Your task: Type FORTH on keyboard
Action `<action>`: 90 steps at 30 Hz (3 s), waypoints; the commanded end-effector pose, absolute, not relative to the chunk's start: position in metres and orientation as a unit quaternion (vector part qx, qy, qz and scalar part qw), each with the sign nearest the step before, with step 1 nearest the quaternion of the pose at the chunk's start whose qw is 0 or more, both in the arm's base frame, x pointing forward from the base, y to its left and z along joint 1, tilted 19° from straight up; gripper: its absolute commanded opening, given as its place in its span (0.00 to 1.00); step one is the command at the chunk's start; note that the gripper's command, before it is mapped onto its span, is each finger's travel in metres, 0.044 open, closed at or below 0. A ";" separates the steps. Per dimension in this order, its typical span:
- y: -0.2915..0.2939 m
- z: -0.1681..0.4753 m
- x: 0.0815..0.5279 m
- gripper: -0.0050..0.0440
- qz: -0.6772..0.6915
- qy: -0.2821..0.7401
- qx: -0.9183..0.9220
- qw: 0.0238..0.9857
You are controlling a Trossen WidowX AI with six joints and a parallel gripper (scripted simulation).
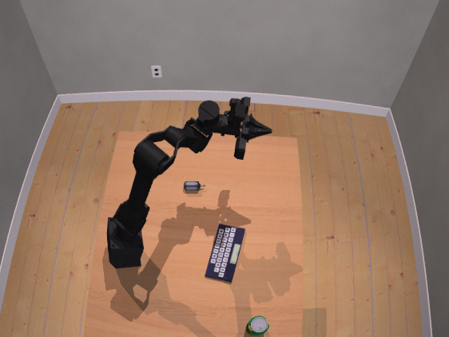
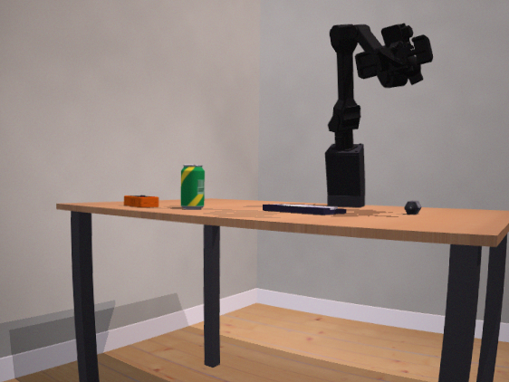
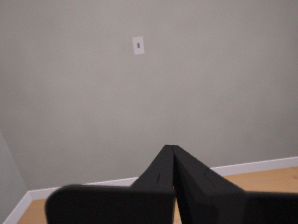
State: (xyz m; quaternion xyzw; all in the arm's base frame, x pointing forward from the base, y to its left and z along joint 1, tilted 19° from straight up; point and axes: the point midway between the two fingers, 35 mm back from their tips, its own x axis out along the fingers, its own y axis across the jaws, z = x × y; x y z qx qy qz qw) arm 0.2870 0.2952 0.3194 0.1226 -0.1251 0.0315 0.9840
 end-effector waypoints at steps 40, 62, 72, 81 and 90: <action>0.136 0.003 0.323 0.00 0.018 0.585 0.078 0.807; 0.069 -0.003 0.321 0.00 0.019 0.579 0.075 0.812; 0.051 -0.004 0.320 0.00 0.020 0.577 0.074 0.813; 0.002 -0.015 0.314 0.00 0.019 0.583 0.073 0.809; 0.012 -0.013 0.308 0.00 0.016 0.577 0.072 0.813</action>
